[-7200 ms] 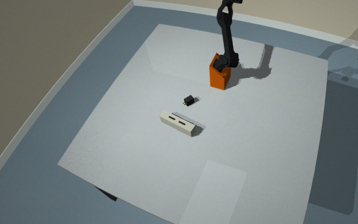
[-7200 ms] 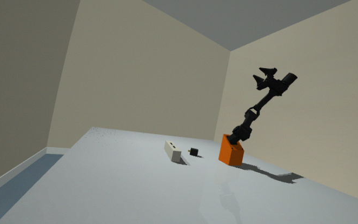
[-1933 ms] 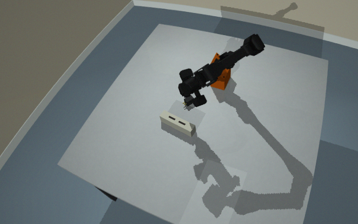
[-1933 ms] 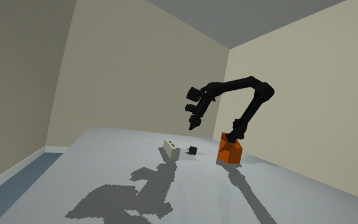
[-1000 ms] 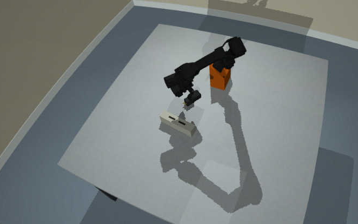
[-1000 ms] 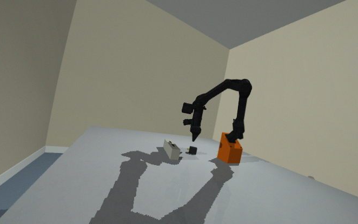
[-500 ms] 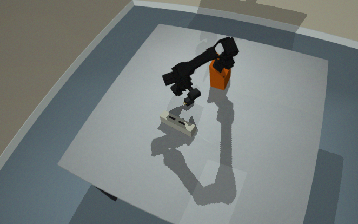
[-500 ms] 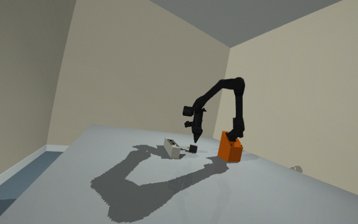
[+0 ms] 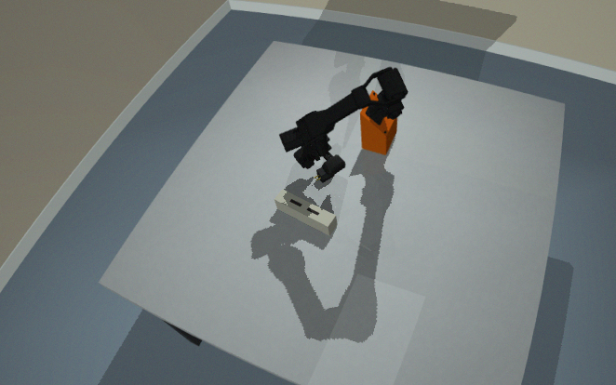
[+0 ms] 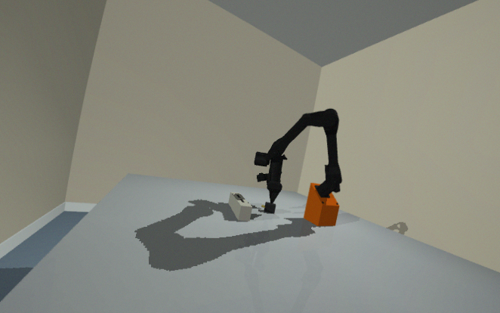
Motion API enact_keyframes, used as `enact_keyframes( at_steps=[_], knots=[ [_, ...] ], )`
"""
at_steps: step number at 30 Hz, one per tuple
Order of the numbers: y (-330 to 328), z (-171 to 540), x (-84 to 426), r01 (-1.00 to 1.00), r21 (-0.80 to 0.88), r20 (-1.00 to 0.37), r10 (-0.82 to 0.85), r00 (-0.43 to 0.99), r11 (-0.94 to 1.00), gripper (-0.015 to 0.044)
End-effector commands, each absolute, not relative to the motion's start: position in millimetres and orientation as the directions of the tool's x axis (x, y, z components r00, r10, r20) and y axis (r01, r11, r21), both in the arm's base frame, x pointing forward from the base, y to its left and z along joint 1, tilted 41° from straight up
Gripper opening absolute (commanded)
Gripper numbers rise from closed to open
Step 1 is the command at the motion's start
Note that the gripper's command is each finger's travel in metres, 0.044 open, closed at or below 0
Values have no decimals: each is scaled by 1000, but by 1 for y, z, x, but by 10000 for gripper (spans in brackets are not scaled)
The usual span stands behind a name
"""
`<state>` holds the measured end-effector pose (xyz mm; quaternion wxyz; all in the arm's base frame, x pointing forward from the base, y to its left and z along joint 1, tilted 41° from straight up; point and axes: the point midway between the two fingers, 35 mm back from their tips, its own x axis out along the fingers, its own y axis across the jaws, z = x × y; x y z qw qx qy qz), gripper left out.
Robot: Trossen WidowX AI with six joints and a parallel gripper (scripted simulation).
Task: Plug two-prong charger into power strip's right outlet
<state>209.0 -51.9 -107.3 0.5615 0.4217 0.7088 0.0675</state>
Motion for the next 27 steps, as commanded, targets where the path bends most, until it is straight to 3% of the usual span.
enact_keyframes(
  at_steps=[1,27],
  knots=[
    [-45,-113,208,528,569,-733,680,-21,630,440],
    [-19,-142,208,528,572,-731,682,-21,628,440]
  ],
)
